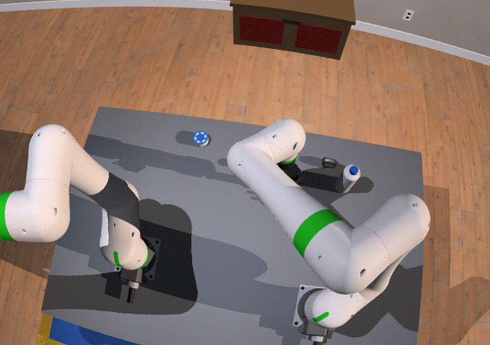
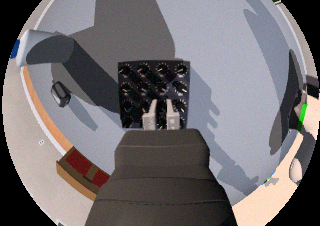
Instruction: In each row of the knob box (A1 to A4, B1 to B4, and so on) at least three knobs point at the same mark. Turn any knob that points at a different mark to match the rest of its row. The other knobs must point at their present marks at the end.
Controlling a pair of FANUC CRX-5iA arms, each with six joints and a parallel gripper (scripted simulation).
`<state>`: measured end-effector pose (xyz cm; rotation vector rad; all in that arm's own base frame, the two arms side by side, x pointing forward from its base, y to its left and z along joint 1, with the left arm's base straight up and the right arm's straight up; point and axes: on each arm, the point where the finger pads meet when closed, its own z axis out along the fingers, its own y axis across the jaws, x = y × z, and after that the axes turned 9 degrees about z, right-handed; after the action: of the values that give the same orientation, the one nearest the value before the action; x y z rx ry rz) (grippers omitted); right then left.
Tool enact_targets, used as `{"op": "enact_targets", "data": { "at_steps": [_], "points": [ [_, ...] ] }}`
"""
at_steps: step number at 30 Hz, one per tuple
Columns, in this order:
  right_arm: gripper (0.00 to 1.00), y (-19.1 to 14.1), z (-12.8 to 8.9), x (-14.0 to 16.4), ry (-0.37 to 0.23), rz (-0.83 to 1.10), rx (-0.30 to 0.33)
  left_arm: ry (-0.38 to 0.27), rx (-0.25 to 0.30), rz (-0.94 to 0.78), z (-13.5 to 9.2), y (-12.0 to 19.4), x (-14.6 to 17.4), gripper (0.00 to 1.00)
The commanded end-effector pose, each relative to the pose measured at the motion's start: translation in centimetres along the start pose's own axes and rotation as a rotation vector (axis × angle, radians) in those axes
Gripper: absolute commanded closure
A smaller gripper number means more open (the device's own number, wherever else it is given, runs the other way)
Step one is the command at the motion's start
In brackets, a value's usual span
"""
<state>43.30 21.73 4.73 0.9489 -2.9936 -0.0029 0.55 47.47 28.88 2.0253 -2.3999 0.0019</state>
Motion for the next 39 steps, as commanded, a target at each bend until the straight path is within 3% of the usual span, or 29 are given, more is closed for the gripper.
{"op": "enact_targets", "data": {
  "at_steps": [1,11,22,23,39],
  "points": [
    [0.70,-0.01,-0.07,-0.05,-0.002,0.036,0.002,-0.002,0.000,0.000,-0.08,-0.01,-0.02,0.00],
    [0.70,-0.01,-0.07,-0.05,-0.002,0.245,0.002,-0.002,0.000,0.000,-0.08,-0.01,-0.02,0.00],
    [0.70,-0.01,-0.07,-0.05,-0.002,0.268,0.002,-0.002,0.000,0.000,-0.08,-0.01,-0.02,0.00],
    [0.54,-0.01,-0.07,-0.05,-0.002,0.268,0.002,-0.002,0.000,0.000,-0.08,-0.01,-0.02,0.00],
    [0.54,-0.01,-0.07,-0.05,-0.002,0.268,0.002,-0.002,0.000,0.000,-0.08,-0.01,-0.02,0.00]
  ]
}}
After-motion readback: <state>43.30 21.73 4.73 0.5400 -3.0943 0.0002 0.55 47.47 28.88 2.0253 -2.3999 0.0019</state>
